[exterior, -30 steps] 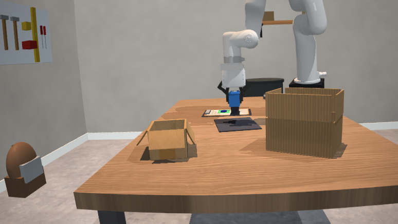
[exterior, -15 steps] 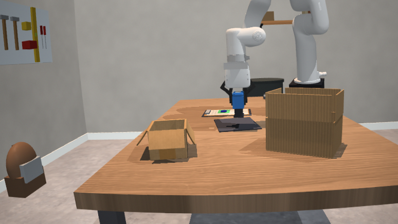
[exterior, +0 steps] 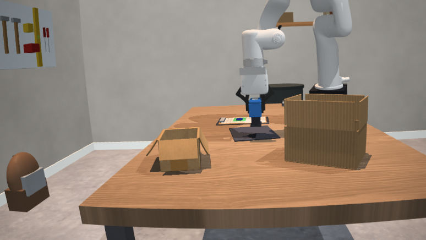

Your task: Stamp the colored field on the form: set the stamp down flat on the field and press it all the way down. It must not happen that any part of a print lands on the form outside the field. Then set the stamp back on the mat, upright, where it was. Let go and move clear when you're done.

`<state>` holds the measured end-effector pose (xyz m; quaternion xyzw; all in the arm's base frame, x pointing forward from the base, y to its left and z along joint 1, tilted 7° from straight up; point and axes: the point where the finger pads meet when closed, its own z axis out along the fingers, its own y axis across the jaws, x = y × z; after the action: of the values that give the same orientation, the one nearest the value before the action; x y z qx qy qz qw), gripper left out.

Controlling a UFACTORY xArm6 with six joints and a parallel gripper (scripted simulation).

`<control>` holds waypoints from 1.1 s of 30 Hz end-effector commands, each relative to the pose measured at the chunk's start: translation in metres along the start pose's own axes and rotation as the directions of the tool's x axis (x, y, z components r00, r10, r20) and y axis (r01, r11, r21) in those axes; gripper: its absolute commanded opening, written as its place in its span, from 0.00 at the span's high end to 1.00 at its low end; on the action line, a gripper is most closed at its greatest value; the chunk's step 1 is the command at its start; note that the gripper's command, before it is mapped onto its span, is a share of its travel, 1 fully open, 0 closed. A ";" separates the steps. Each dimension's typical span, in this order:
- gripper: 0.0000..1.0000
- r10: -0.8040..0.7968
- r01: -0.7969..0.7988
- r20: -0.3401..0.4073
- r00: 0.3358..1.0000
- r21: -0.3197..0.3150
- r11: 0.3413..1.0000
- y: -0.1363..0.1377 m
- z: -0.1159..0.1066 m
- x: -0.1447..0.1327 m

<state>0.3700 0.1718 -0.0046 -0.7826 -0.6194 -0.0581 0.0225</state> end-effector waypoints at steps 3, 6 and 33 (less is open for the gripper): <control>0.73 0.000 0.000 -0.001 1.000 -0.003 1.000 0.011 0.001 -0.033; 0.73 0.000 0.000 -0.001 1.000 -0.003 1.000 0.017 0.002 -0.051; 0.73 0.000 0.000 -0.001 1.000 -0.003 1.000 0.020 0.018 -0.062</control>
<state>0.3743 0.1088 -0.0232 -0.7829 -0.6191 -0.0574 0.0223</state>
